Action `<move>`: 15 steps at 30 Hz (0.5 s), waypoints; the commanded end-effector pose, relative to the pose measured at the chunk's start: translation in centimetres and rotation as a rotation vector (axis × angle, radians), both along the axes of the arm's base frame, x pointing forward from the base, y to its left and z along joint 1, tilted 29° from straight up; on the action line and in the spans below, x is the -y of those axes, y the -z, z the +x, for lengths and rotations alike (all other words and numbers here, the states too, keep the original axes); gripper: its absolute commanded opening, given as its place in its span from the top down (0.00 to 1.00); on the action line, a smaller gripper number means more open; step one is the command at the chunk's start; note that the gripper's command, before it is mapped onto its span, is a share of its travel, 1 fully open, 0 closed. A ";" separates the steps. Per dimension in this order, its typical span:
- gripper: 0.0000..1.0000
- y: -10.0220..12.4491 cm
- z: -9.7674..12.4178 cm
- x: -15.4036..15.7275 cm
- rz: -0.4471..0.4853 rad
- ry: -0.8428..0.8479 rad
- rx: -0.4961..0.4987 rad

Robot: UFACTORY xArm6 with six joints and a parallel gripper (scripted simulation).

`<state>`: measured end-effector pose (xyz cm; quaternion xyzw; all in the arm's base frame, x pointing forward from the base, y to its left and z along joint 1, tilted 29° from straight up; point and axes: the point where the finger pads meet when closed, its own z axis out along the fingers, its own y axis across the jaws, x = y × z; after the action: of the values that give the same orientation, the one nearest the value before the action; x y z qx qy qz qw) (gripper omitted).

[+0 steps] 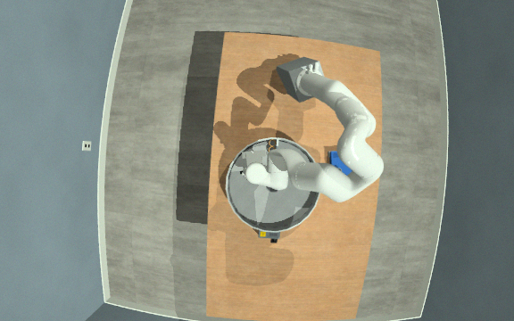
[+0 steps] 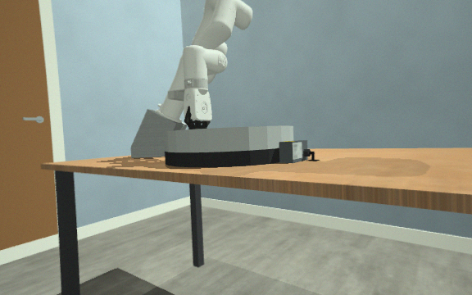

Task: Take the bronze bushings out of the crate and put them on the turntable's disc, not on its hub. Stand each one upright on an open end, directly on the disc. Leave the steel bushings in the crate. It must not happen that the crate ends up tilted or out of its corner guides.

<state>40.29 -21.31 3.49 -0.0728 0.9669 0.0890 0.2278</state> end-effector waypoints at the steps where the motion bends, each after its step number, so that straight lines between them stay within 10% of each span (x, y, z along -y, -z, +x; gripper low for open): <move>1: 1.00 0.0 0.1 0.1 -0.002 0.001 0.002; 15: 1.00 0.1 0.2 0.0 -0.002 0.001 0.002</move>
<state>40.38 -21.26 3.29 -0.0728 0.9669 0.0889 0.2279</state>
